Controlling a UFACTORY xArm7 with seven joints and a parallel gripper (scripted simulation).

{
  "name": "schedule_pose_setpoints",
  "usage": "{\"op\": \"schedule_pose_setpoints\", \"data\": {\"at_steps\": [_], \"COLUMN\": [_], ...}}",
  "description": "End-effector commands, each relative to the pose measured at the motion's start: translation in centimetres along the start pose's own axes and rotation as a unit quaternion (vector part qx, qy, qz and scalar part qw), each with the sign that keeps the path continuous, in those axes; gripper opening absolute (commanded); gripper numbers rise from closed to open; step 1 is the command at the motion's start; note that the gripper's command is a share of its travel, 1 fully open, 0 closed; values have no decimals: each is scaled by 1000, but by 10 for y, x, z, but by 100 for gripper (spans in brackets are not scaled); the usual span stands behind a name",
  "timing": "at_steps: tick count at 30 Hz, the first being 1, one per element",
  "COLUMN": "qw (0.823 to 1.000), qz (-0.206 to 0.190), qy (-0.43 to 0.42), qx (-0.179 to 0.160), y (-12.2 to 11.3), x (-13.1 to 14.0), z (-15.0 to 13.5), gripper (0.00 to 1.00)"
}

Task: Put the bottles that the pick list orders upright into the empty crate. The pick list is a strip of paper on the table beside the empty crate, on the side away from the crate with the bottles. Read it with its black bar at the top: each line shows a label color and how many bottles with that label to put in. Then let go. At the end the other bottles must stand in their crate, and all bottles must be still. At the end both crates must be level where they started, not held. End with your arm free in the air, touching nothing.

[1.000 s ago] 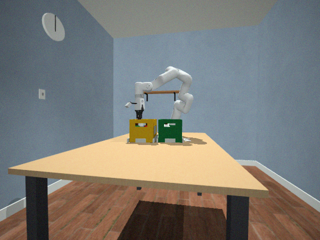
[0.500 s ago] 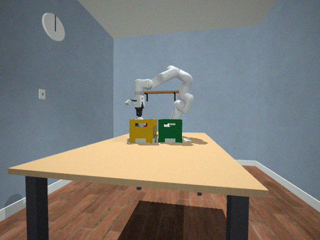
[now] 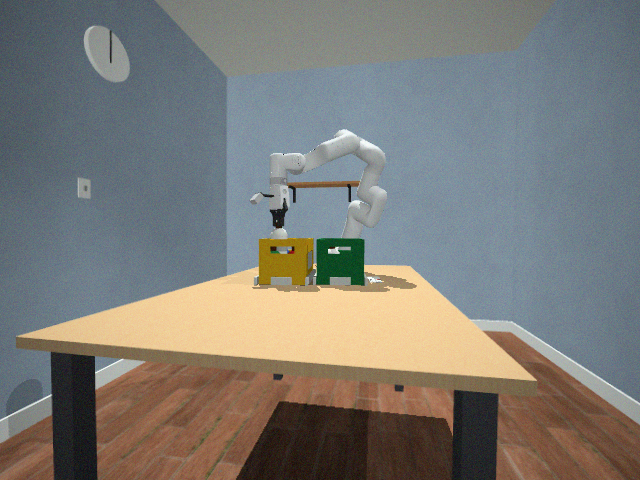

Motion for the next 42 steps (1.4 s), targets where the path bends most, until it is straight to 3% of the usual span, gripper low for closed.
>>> {"op": "schedule_pose_setpoints", "data": {"at_steps": [1,42], "qw": [1000,1000], "qz": [2,2], "qy": [0,0], "qx": [1,1], "y": [-7,-68], "x": [-1,0], "z": [0,0], "gripper": [0,0]}}
Point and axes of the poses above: the point where the finger pads meet when closed, its own y axis out along the fingers, its own z axis across the jaws, x = y × z, the point moved 9 cm from there along -y, back along the fingers, and after that the axes turned 11 degrees about -y, right-handed, at the moved point
